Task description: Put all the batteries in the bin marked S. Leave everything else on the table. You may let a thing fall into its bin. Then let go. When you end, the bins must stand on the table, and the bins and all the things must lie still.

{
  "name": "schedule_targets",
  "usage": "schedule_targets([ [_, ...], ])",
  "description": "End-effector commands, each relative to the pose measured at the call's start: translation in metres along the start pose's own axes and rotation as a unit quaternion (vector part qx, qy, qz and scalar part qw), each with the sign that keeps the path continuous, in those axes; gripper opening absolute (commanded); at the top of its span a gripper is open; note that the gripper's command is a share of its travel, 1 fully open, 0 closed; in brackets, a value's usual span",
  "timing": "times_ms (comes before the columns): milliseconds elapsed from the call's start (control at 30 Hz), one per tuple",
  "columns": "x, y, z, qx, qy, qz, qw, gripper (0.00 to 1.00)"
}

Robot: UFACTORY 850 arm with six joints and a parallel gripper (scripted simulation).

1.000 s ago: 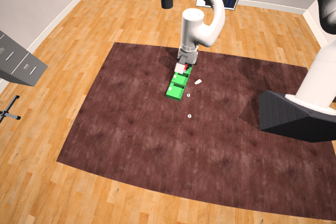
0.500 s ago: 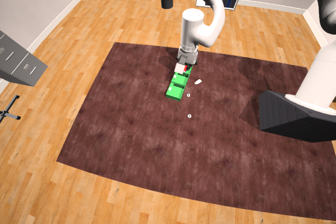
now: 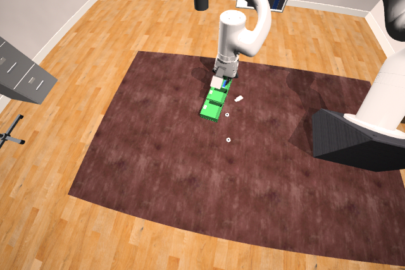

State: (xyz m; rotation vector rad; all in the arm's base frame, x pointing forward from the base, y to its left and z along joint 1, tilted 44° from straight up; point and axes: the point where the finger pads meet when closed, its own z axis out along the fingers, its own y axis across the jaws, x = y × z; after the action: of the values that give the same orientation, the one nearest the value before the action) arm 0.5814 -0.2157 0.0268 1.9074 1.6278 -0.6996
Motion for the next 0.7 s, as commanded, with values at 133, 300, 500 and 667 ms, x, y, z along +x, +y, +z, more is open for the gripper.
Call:
schedule_targets([
  [133,0.000,0.001,-0.009,-0.001,0.000,0.000,1.000,0.28],
  [300,0.000,0.001,-0.016,-0.001,0.000,0.000,1.000,0.28],
  [500,0.000,0.001,-0.024,-0.001,0.000,0.000,1.000,0.28],
  [667,0.000,0.001,-0.028,-0.001,0.000,0.000,1.000,0.28],
])
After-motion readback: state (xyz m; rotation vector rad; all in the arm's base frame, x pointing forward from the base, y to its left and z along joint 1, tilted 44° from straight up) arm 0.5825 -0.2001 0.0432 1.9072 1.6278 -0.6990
